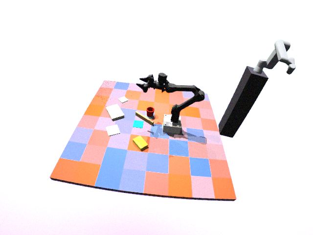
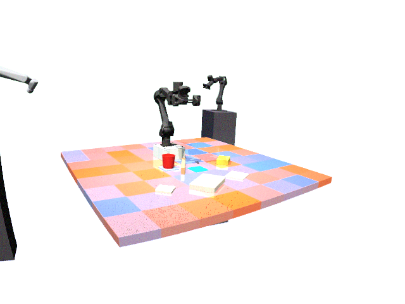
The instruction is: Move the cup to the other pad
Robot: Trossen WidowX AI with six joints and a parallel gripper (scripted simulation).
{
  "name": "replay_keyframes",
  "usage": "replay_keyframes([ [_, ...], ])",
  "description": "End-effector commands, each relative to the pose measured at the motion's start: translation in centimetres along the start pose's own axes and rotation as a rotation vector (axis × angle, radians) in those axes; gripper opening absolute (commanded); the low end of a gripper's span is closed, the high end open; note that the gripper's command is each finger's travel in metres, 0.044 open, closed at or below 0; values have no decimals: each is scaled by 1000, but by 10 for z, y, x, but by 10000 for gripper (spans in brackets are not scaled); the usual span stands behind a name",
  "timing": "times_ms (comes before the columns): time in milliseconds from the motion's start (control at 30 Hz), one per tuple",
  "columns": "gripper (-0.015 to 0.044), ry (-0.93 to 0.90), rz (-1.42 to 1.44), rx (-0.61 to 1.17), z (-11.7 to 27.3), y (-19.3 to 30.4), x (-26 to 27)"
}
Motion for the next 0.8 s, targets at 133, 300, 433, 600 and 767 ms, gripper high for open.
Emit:
replay_keyframes([
  [133,269,-48,318,365,-12,77,-9],
  [300,148,-340,695,853,15,176,-22],
  [433,148,-701,864,1118,58,224,-25],
  [600,148,-1080,920,1249,101,246,-25],
  [767,148,-1080,920,1249,102,246,-26],
])
Point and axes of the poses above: the point midway between the two fingers, 35 mm back from their tips, its own z axis back along the fingers, its own x axis across the jaws, y = z × x, the point moved 1 cm from there along z, back along the fingers, and after that the axes turned 6 degrees about z, right-handed, at the moved point
